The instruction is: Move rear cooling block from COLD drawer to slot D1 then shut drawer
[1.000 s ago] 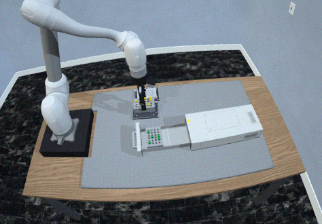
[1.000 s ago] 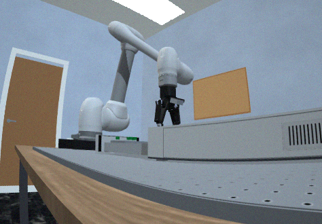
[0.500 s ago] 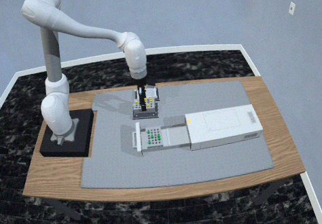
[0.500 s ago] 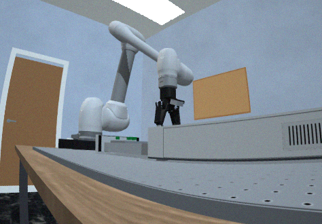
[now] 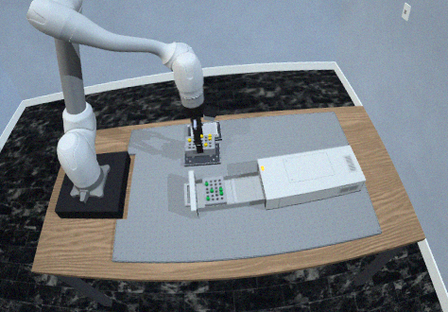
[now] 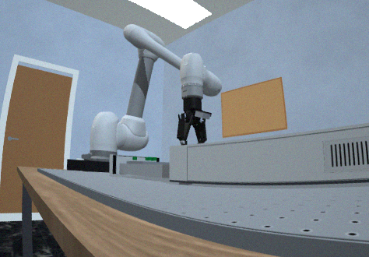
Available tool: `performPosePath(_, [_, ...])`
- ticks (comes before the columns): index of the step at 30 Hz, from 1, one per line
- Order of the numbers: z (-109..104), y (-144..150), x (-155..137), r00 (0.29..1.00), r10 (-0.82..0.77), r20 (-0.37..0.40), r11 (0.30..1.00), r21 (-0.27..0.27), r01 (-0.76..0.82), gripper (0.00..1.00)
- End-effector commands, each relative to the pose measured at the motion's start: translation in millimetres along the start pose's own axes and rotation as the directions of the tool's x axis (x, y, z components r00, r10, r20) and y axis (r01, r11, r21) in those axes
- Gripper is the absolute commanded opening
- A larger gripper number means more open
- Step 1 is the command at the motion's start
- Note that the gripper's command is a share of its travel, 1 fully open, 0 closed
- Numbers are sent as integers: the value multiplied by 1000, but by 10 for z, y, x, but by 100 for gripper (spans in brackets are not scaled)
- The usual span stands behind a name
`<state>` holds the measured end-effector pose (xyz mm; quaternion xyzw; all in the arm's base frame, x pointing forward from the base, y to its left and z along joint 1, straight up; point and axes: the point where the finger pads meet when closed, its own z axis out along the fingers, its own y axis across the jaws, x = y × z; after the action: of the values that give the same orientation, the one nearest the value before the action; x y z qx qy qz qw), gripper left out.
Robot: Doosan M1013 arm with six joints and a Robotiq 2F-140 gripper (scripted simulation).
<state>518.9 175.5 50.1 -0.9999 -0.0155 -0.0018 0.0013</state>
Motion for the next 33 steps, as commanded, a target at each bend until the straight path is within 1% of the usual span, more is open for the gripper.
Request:
performPosePath(1, [-11, -2, 4, 1000, 0, -1, 1000, 1, 0, 10])
performPosePath(22, [-71, -1, 4, 1000, 0, -1, 1000, 1, 0, 10])
performPosePath(33, [14, -1, 4, 1000, 0, -1, 1000, 1, 0, 10])
